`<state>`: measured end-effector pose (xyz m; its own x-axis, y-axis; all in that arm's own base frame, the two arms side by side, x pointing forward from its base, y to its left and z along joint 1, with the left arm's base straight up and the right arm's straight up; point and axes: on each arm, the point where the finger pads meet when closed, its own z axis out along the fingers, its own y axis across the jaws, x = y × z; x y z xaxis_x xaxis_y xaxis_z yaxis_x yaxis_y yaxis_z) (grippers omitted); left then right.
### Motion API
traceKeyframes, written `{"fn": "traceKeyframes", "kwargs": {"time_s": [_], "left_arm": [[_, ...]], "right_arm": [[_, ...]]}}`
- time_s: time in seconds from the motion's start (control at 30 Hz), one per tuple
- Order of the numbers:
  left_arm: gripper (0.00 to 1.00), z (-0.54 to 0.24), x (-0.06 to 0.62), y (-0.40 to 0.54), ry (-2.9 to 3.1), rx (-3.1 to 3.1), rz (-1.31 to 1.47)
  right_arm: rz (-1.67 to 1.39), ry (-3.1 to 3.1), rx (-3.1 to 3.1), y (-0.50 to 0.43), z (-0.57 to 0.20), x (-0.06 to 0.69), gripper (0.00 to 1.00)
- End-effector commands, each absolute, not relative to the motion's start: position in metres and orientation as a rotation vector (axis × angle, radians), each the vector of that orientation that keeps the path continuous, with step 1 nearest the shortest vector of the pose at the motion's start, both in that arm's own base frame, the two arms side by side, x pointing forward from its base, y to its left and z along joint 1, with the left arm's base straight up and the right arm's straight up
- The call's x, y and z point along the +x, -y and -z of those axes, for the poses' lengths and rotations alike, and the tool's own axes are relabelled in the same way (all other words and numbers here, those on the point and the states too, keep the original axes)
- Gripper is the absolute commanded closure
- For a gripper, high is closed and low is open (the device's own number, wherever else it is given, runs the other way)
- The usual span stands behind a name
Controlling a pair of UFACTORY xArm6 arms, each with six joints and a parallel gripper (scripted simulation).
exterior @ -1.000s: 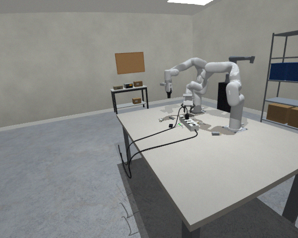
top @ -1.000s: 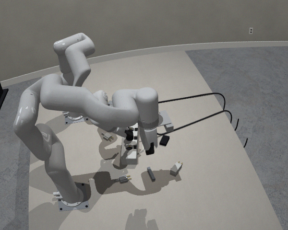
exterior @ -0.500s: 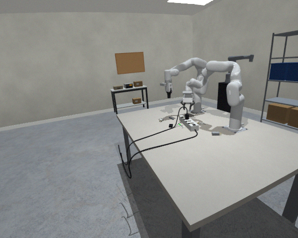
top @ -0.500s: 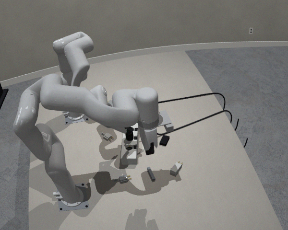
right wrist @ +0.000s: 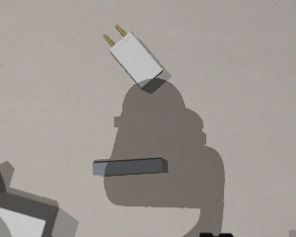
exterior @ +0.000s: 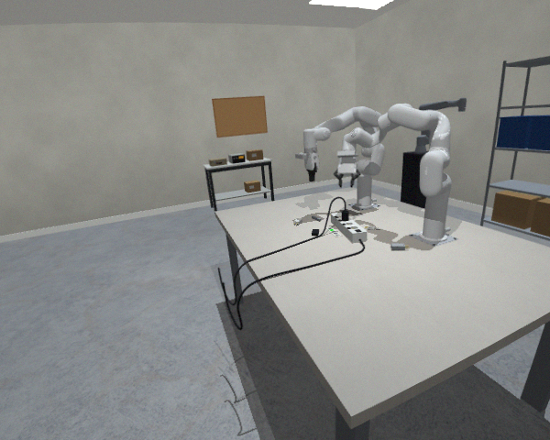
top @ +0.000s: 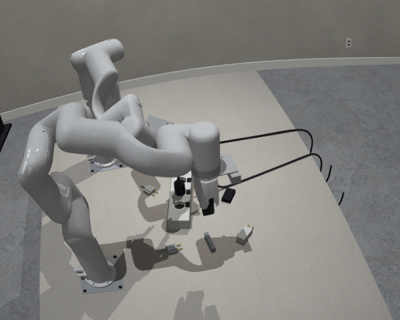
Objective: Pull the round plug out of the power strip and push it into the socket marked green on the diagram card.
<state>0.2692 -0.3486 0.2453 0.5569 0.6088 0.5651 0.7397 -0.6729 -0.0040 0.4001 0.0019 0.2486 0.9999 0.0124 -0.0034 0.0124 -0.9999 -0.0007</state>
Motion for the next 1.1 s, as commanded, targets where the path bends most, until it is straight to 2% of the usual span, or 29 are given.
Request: {"fn": "traceKeyframes", "kwargs": {"time_s": [0.0,1.07], "left_arm": [[0.43,-0.243,0.286,0.331,1.060,-2.564,0.701],[0.43,-0.240,0.360,0.212,0.683,-2.735,0.216]], "right_arm": [[-0.001,0.019,-3.141,-0.002,-0.250,0.401,1.00],[0.001,0.012,-3.141,-0.001,-0.250,0.401,1.00]]}}
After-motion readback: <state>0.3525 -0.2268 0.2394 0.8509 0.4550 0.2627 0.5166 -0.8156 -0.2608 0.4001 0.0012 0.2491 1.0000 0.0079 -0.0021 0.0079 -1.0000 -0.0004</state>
